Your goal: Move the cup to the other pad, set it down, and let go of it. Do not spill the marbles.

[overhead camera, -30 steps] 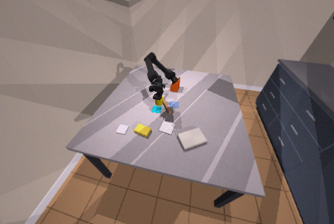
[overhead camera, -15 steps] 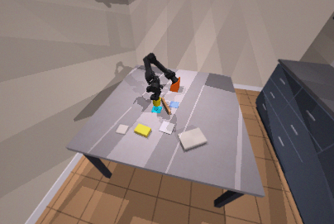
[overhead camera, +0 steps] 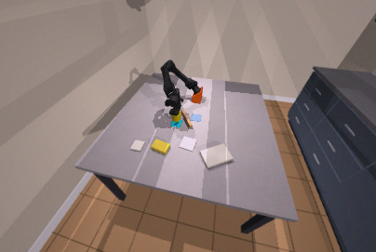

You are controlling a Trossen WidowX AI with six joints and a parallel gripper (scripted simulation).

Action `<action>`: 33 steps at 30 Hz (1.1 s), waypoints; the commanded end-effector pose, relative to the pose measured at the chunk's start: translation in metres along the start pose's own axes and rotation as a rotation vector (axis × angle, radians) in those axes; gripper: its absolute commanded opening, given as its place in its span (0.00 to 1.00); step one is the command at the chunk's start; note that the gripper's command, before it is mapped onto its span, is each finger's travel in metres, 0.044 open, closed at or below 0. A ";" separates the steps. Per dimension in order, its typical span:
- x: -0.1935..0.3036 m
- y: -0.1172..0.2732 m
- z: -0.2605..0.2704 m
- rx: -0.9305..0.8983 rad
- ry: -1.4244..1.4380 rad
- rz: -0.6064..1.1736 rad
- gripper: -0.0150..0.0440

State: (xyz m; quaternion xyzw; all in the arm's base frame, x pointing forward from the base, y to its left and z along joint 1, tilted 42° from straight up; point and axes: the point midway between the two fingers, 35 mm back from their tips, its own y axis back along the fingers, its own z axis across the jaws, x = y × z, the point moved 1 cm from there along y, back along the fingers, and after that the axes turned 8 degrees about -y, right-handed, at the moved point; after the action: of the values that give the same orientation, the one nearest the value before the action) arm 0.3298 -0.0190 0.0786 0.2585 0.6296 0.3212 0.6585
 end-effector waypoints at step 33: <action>-0.002 -0.033 0.000 0.000 -0.001 -0.002 0.25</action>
State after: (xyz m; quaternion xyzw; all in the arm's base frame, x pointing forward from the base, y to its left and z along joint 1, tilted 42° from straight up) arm 0.3326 -0.0424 0.0550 0.2580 0.6303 0.3201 0.6586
